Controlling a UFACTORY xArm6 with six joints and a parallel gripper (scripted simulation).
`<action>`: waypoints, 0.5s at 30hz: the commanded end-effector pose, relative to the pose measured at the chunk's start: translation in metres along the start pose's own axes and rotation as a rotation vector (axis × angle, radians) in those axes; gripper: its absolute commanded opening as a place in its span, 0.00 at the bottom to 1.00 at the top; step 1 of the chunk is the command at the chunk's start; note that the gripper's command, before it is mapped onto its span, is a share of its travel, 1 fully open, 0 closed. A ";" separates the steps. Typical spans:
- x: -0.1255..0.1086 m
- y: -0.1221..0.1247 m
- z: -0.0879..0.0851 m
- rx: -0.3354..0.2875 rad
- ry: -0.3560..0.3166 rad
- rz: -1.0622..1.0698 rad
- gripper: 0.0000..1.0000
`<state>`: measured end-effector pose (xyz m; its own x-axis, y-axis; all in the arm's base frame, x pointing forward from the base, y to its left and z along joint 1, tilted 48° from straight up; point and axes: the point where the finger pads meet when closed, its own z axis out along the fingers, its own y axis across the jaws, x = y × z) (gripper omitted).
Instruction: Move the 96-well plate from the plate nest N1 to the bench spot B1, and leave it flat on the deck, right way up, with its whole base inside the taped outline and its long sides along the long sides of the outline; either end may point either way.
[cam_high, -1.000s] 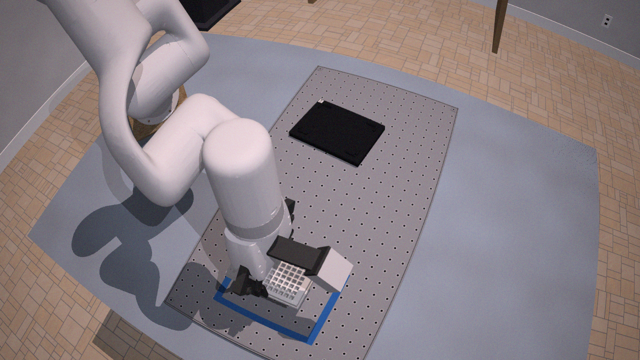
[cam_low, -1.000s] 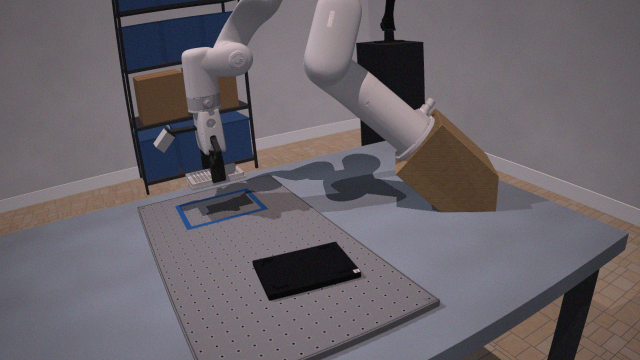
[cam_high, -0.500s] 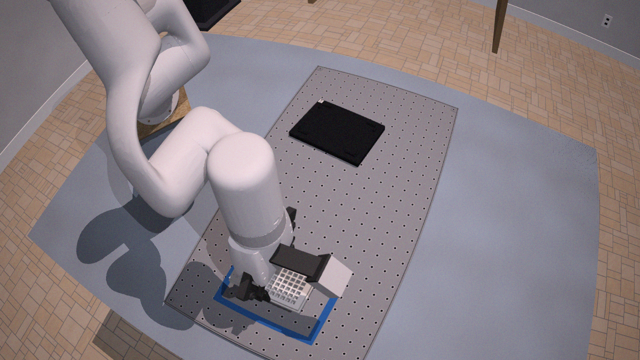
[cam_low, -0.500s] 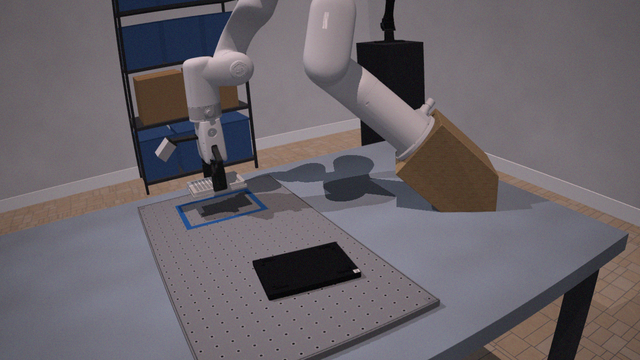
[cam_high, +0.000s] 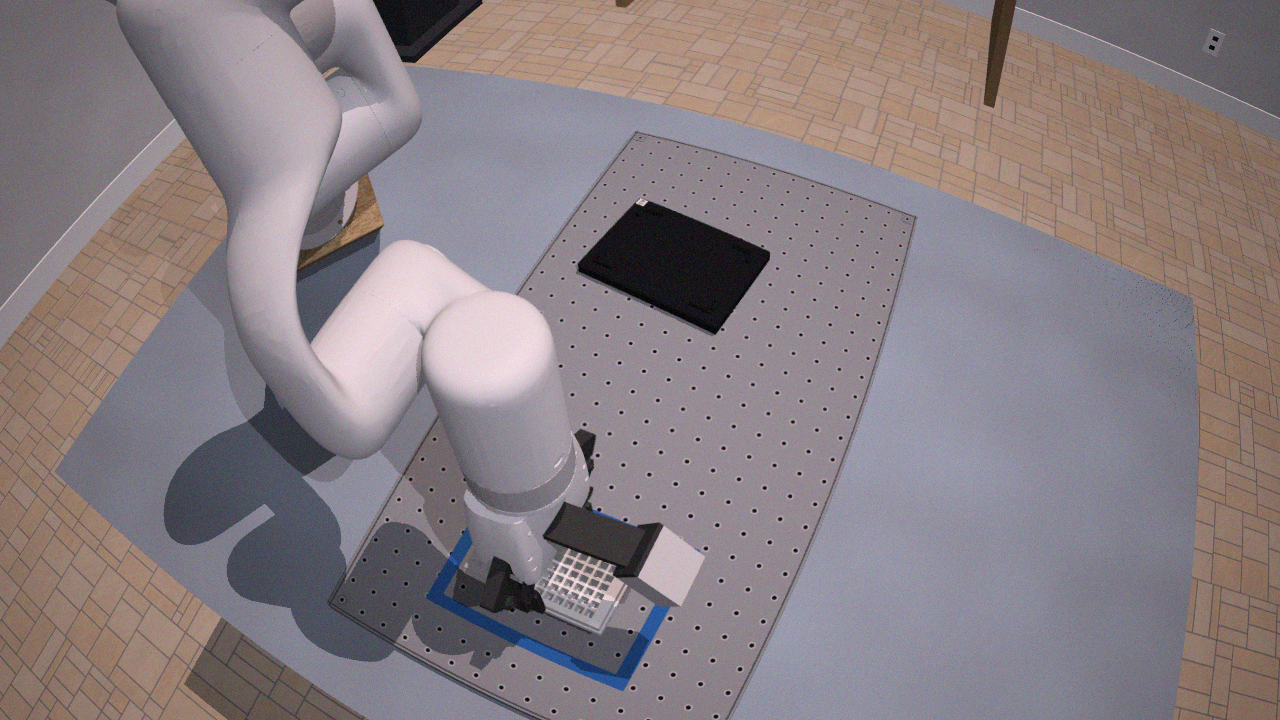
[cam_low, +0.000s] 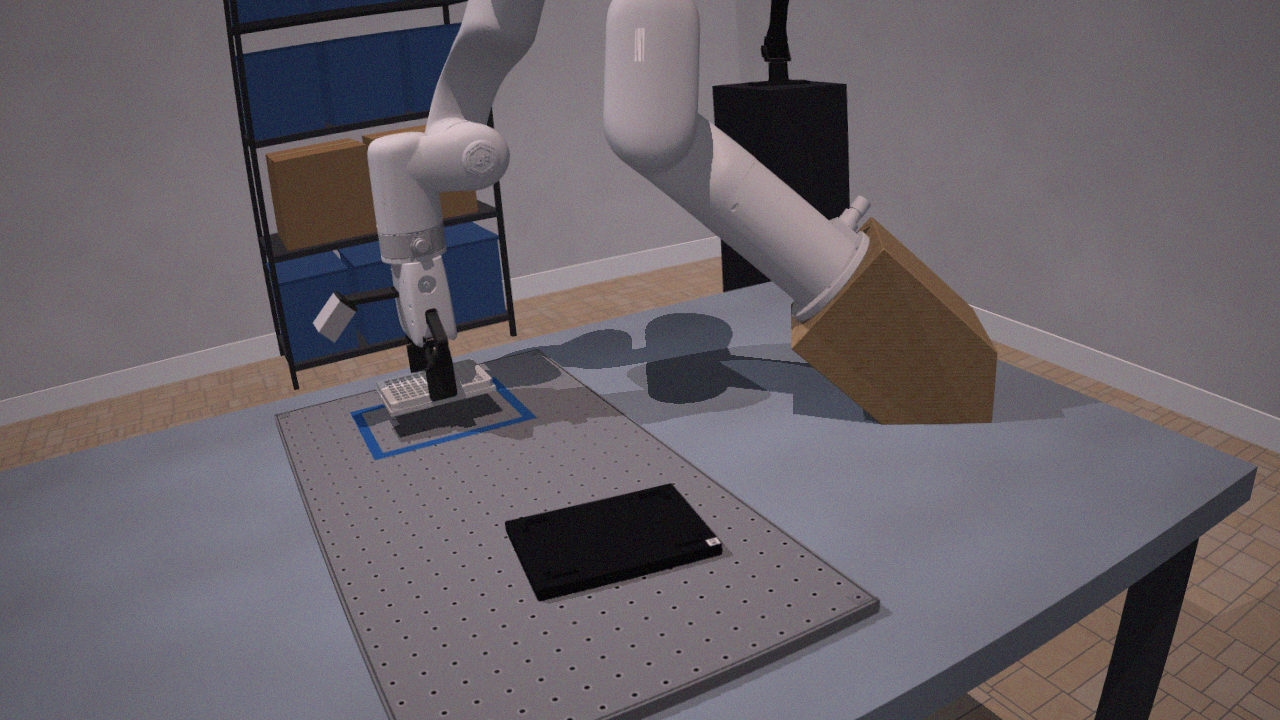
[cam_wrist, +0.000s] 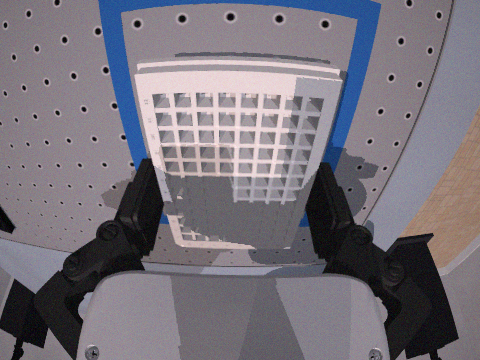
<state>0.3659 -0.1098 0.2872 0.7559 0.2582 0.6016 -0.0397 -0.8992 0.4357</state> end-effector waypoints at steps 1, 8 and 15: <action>0.001 0.001 0.008 -0.002 0.002 0.000 0.00; 0.001 0.001 0.018 -0.002 0.002 0.000 0.00; 0.001 0.001 0.018 -0.002 0.002 0.000 0.00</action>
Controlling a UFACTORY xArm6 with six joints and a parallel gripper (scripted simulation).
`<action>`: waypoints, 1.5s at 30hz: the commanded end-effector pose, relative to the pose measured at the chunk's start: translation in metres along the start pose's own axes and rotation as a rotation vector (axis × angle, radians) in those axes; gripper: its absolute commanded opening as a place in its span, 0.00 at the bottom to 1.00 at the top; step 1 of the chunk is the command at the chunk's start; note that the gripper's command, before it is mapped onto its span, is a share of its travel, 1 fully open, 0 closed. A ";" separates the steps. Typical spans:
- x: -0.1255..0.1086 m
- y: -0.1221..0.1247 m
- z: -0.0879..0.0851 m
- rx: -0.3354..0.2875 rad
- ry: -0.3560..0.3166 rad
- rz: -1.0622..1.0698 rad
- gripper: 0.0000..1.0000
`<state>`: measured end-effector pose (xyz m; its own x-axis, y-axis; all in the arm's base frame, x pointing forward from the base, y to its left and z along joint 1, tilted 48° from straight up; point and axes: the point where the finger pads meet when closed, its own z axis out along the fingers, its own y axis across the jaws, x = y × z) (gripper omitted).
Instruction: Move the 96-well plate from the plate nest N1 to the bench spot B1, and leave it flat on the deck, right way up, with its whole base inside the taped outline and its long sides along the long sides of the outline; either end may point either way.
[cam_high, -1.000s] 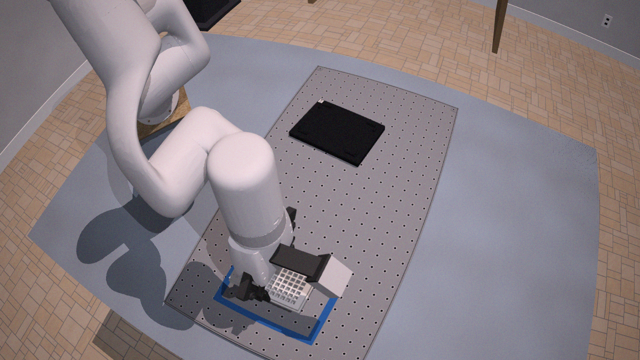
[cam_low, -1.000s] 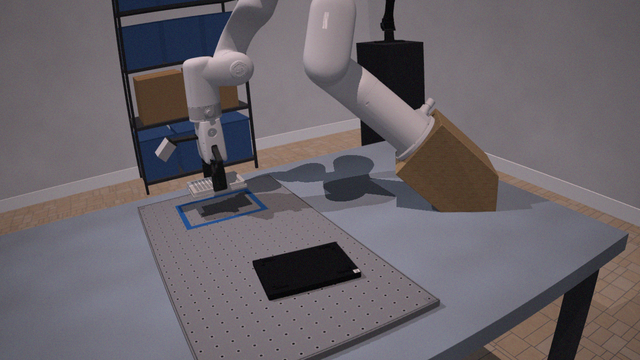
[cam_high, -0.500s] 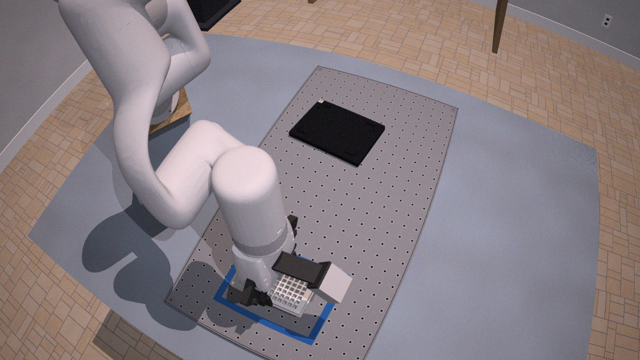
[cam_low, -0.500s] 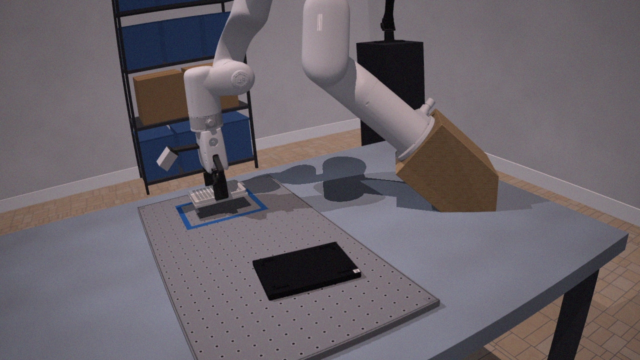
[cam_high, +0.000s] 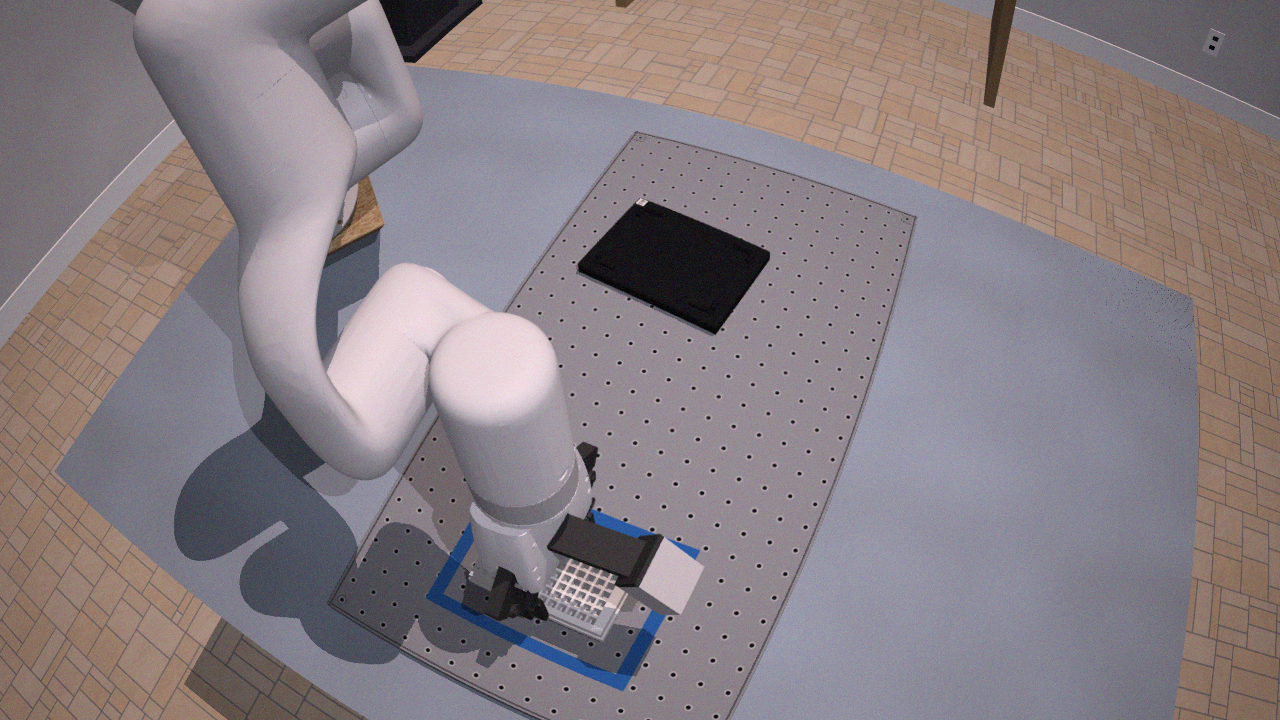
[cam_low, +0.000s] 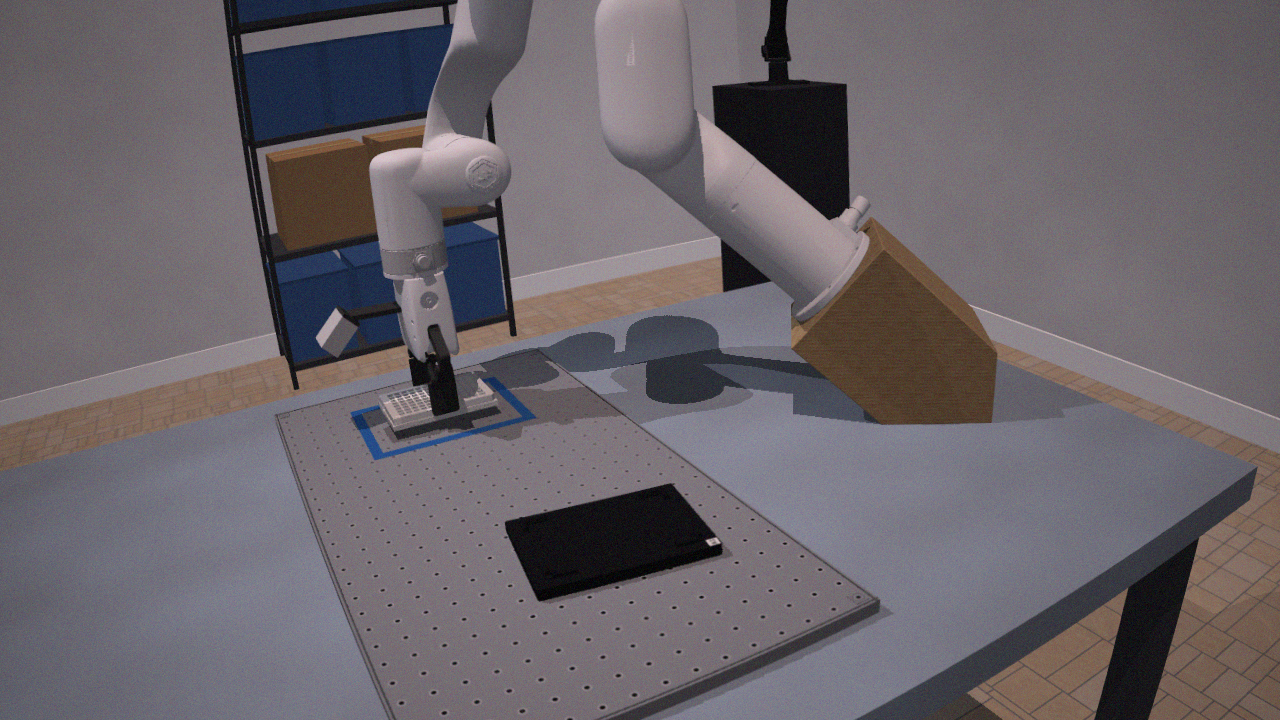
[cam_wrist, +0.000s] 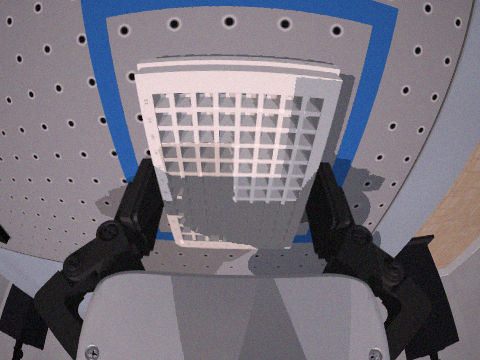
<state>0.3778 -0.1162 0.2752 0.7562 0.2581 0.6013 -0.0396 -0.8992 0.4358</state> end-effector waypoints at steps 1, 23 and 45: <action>0.001 0.001 0.000 -0.002 0.003 0.000 0.00; 0.001 0.000 0.002 -0.002 0.003 0.000 0.00; 0.001 0.000 0.005 -0.002 0.003 0.000 0.00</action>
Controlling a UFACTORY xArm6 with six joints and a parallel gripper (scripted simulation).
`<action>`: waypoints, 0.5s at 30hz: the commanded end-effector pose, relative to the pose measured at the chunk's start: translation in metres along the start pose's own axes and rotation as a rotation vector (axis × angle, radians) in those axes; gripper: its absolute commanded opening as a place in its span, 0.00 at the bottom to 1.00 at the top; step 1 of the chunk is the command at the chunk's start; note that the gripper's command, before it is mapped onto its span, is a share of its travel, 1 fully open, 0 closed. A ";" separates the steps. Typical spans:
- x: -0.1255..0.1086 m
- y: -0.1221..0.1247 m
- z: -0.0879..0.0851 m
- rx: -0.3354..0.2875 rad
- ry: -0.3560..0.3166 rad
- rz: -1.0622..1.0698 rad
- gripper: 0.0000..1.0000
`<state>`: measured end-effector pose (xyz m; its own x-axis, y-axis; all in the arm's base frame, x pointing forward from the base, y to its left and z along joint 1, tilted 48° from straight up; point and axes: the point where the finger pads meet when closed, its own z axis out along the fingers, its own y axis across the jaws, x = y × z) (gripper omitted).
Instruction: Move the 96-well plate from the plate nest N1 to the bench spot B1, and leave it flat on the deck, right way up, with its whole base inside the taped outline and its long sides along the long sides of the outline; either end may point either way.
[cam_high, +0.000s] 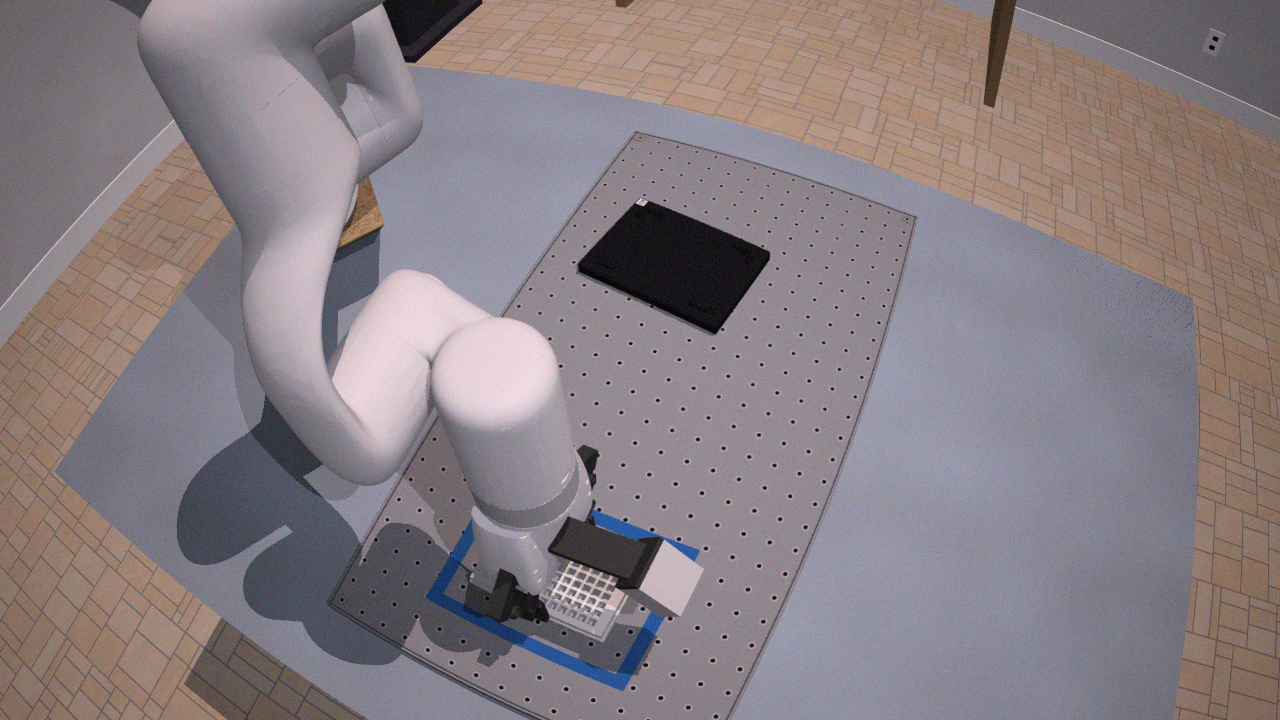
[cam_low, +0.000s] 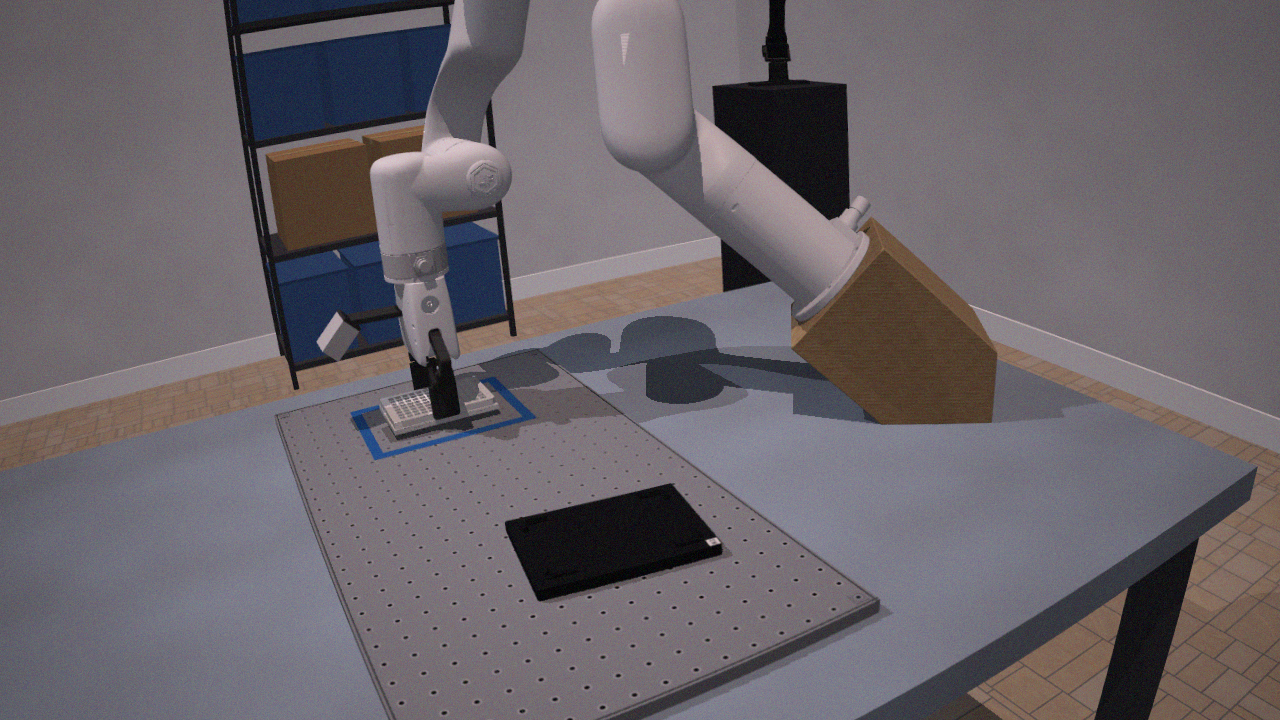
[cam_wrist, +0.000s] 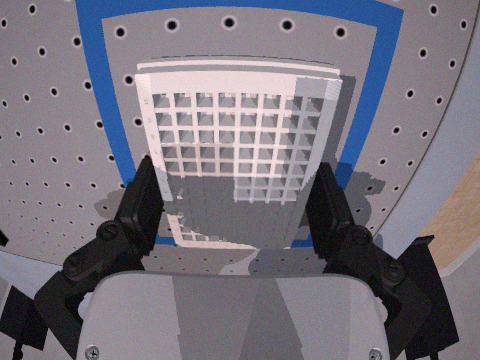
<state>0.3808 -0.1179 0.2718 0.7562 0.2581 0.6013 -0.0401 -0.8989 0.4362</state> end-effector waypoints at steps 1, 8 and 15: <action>0.001 0.001 0.000 -0.001 0.003 0.000 0.00; 0.001 0.000 0.001 -0.001 0.003 0.000 0.00; 0.001 0.000 0.002 -0.001 0.003 0.000 0.00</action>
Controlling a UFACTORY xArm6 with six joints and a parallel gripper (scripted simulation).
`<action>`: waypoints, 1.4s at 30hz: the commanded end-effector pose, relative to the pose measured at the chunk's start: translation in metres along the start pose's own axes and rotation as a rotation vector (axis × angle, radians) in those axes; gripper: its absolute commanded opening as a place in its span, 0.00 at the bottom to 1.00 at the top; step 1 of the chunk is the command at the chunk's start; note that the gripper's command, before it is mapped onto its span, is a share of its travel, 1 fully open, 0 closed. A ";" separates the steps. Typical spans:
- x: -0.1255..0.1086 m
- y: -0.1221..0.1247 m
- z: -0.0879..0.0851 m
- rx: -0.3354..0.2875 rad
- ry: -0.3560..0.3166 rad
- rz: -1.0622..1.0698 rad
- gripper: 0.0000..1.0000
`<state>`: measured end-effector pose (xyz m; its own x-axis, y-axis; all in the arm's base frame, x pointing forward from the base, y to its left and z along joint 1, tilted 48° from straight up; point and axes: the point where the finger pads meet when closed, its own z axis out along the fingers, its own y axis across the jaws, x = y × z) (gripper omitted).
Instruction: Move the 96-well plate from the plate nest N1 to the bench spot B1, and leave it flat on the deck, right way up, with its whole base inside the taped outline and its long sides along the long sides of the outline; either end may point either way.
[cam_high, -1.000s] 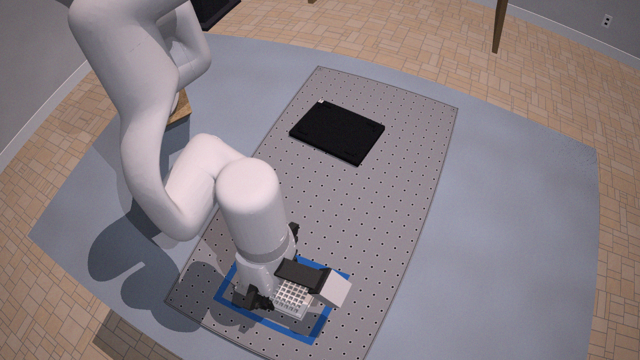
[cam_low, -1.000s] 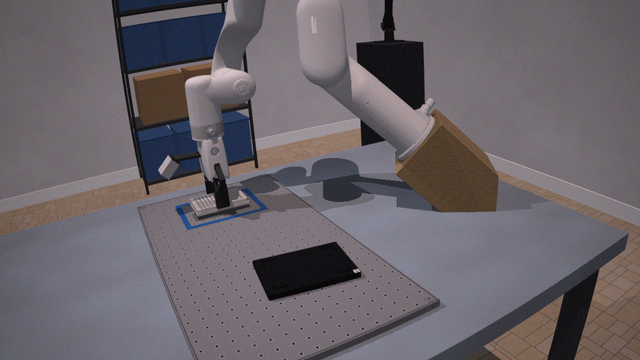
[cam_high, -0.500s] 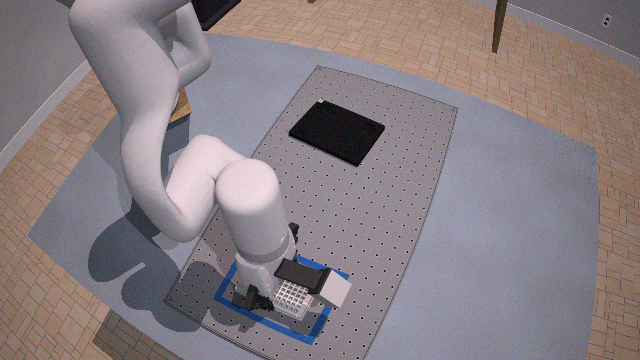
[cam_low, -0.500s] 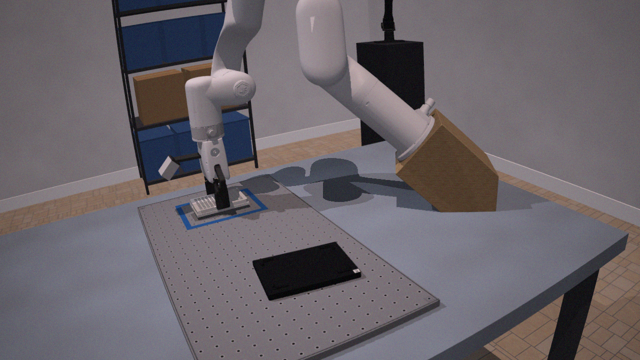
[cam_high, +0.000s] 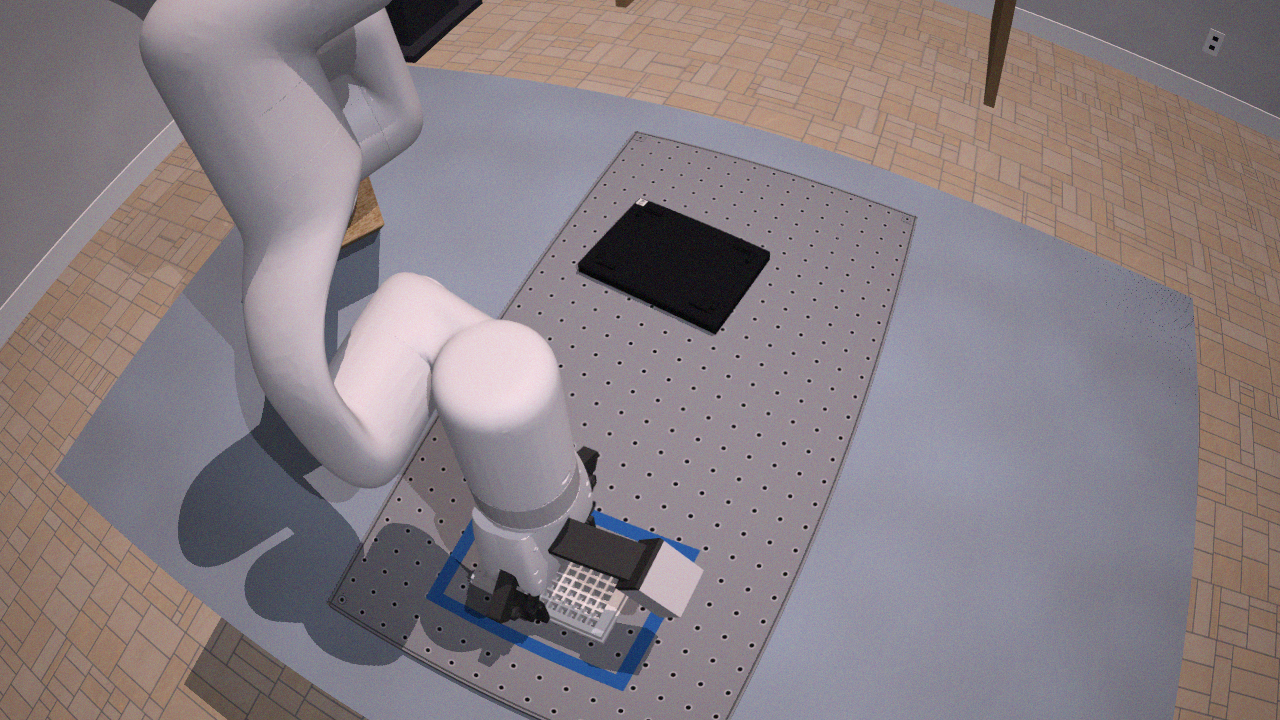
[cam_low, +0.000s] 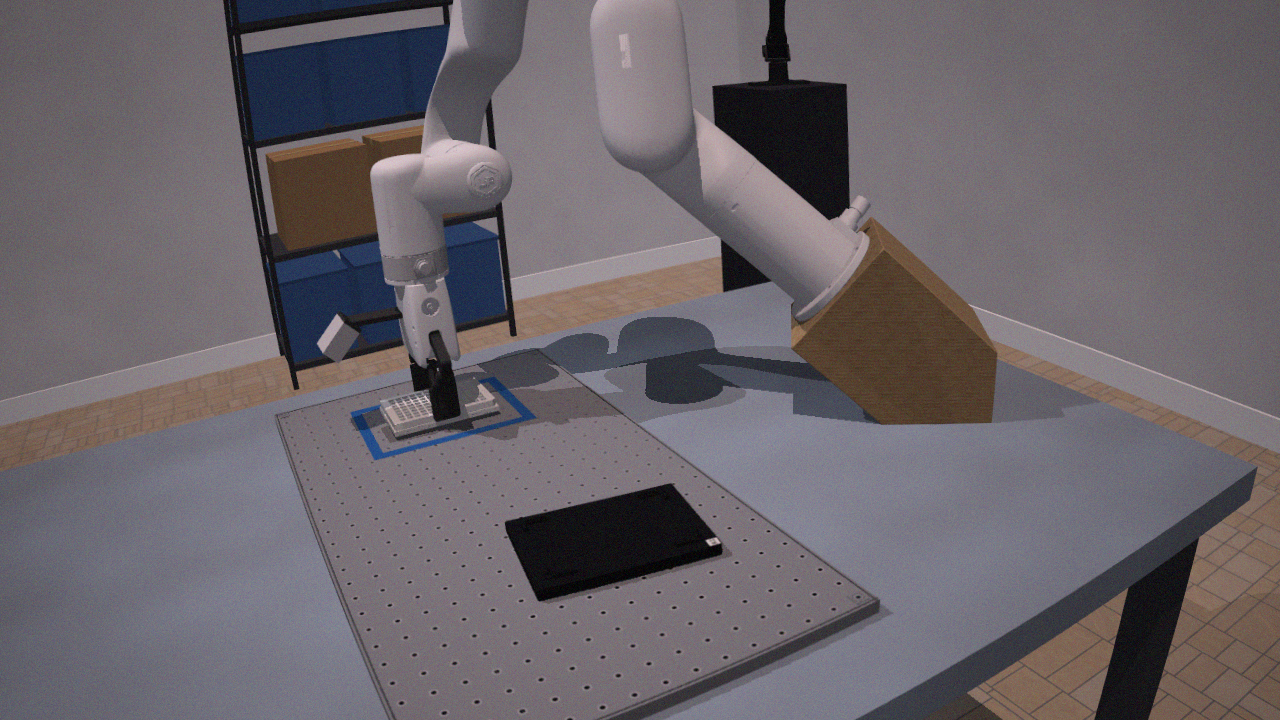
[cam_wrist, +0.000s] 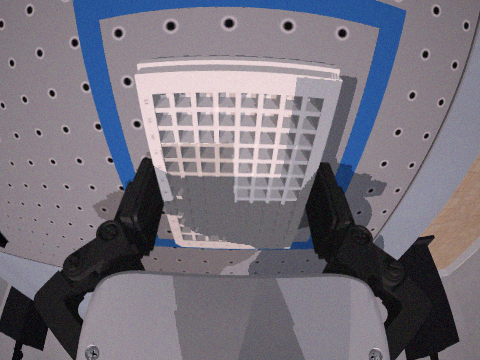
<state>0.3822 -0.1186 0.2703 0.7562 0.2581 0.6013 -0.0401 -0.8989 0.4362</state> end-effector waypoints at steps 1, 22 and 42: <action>0.001 0.001 0.000 -0.001 0.003 0.000 0.00; 0.001 0.000 0.003 -0.001 0.003 0.000 0.00; 0.001 0.000 0.005 -0.001 0.003 0.000 1.00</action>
<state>0.3856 -0.1204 0.2670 0.7560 0.2581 0.6015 -0.0402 -0.8989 0.4363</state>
